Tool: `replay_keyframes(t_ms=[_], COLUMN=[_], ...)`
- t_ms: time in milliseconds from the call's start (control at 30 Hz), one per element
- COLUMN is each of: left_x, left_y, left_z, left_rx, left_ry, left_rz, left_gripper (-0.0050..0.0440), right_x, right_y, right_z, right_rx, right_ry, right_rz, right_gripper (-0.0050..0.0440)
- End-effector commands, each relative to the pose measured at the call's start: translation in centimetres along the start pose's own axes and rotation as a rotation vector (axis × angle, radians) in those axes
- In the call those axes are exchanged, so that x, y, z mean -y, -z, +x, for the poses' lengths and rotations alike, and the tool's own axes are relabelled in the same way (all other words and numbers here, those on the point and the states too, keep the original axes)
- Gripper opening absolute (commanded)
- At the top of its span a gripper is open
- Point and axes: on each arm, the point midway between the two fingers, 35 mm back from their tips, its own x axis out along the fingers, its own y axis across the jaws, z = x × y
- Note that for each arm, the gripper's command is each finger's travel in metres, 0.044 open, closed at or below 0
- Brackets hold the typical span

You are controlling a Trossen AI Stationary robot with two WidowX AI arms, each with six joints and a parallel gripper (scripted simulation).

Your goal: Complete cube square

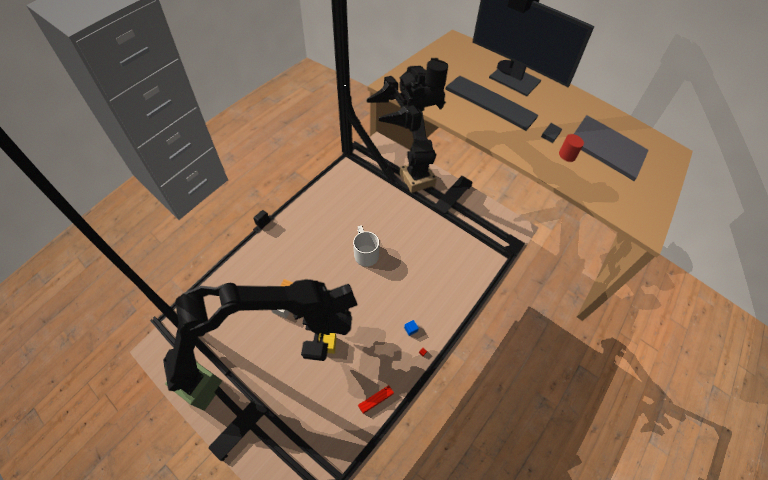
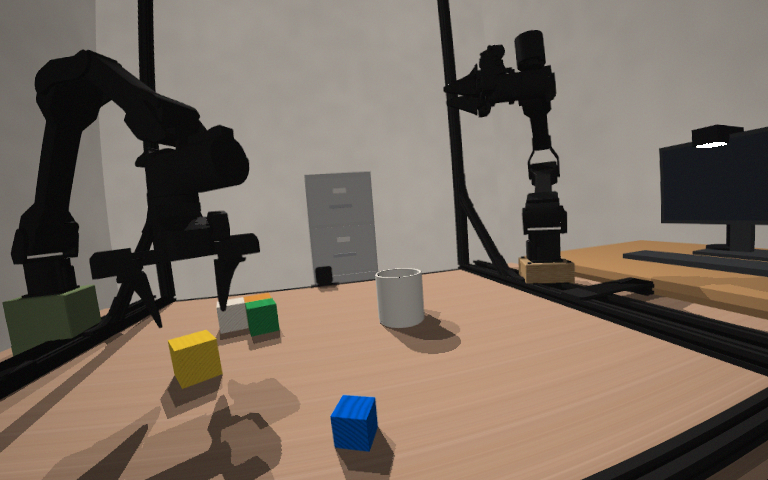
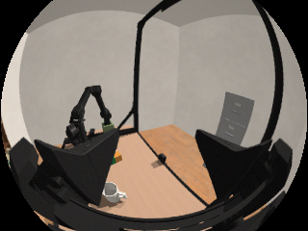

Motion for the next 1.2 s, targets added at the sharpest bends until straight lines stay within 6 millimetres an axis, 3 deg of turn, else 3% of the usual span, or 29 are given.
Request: replay_keyframes(t_ms=[0, 1167], left_x=[0.5, 0.6], left_y=[-0.3, -0.3], left_z=[-0.2, -0.3], left_rx=[0.002, 0.002], left_ry=[0.003, 0.004], left_rz=[0.012, 0.011], left_gripper=[0.04, 0.04], right_x=[0.3, 0.7], right_y=[-0.5, -0.6], right_z=[0.3, 4.5], right_rx=[-0.011, -0.02], right_ry=[0.013, 0.02], right_rz=[-0.021, -0.027], right_gripper=[0.0364, 0.0364])
